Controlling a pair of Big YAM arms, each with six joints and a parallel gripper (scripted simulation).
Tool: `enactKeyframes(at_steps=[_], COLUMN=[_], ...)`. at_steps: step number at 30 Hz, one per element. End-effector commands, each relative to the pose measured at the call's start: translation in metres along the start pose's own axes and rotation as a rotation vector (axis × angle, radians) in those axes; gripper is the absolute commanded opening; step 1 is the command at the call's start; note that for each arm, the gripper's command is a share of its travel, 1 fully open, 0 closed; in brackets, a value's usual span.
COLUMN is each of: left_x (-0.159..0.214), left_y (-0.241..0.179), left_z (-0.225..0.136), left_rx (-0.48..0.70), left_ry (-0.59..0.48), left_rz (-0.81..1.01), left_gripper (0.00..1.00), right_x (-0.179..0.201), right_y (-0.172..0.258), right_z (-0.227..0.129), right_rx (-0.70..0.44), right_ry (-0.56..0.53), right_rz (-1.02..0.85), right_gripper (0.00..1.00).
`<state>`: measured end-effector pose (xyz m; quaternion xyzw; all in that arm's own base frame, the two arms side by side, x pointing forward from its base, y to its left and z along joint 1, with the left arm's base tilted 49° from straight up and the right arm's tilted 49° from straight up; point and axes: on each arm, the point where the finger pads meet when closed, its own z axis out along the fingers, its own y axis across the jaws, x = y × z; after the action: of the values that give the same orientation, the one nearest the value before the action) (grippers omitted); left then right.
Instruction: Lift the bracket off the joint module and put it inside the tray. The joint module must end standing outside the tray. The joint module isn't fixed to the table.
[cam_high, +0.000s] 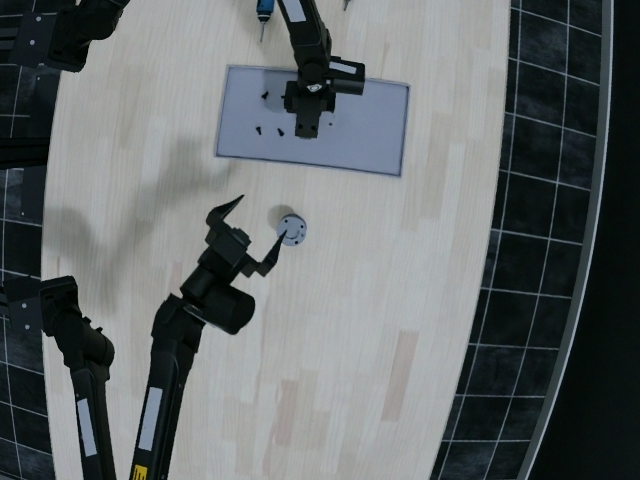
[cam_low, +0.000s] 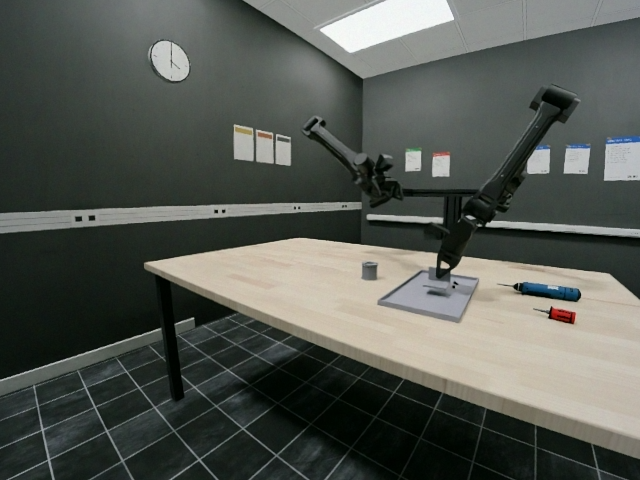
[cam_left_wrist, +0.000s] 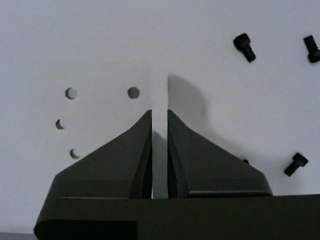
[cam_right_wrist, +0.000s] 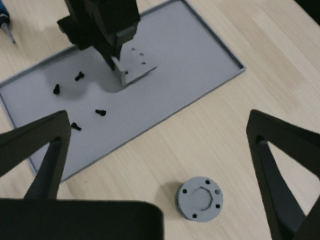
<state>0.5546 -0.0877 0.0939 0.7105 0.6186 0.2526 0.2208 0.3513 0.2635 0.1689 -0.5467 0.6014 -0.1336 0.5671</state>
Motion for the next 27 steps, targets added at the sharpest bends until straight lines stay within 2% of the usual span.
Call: enactKeyframes(at_steps=[1, 16, 27], left_x=[-0.013, -0.013, -0.013], left_y=[0.015, 0.015, 0.015], left_z=[-0.01, -0.01, -0.01], left_rx=[-0.038, -0.038, -0.038], left_ry=[-0.023, -0.023, -0.023], left_rz=[0.025, 0.025, 0.025], left_gripper=[0.0, 0.0, 0.0], right_x=[-0.049, -0.106, -0.103], right_y=[0.007, 0.07, 0.07], right_z=[0.016, 0.004, 0.004], right_rx=[0.094, 0.209, 0.228], right_ry=[-0.067, -0.11, -0.096], right_rz=[0.081, 0.211, 0.205], right_gripper=[1.0, 1.0, 1.0])
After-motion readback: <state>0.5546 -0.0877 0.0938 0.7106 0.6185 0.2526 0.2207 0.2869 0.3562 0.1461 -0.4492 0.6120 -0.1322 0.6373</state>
